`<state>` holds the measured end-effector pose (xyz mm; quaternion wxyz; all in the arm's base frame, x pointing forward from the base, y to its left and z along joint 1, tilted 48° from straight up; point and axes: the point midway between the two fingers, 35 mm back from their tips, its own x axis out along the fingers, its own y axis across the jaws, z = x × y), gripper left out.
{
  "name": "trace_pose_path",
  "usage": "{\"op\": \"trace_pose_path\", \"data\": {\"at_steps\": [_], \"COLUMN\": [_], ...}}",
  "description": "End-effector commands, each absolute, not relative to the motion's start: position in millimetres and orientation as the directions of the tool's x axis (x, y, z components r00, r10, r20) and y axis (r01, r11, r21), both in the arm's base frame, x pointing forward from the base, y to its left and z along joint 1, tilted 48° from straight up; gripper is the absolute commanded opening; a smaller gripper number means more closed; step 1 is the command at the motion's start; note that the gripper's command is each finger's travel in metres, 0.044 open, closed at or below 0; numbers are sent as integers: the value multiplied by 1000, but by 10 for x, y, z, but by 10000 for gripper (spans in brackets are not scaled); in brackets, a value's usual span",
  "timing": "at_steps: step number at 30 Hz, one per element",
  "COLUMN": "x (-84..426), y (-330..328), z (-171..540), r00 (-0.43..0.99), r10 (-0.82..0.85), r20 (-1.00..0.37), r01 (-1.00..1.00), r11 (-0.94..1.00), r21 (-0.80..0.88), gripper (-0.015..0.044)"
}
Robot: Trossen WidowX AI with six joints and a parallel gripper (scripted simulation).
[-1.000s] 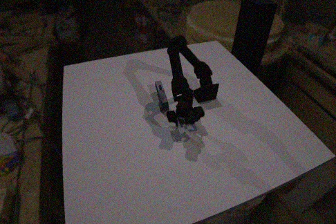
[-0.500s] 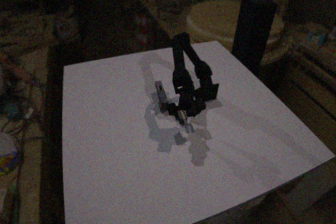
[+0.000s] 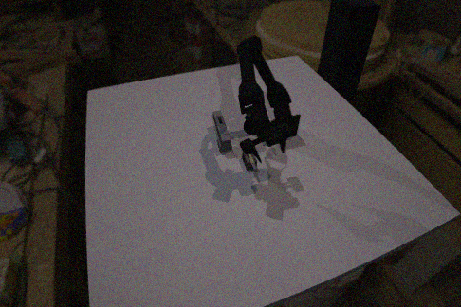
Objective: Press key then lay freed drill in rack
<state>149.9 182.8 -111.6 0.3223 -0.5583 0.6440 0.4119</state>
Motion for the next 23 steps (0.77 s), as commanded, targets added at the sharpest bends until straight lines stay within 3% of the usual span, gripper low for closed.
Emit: {"op": "trace_pose_path", "data": {"at_steps": [1,6,12,20,23], "x": [1125,655,138,-376,-452], "y": [2029,2259,2293,1919,1833], "z": [-1015,-695,-70,605,687], "r00": [-328,-496,-642,-760,-777], "r10": [-153,245,582,647,630], "r20": [-932,-833,-499,-62,-2], "r01": [-941,-861,-757,-643,-624], "r11": [-31,-263,-584,-762,-770], "r21": [336,436,294,-73,-133], "gripper": [440,440,440,440,440]}}
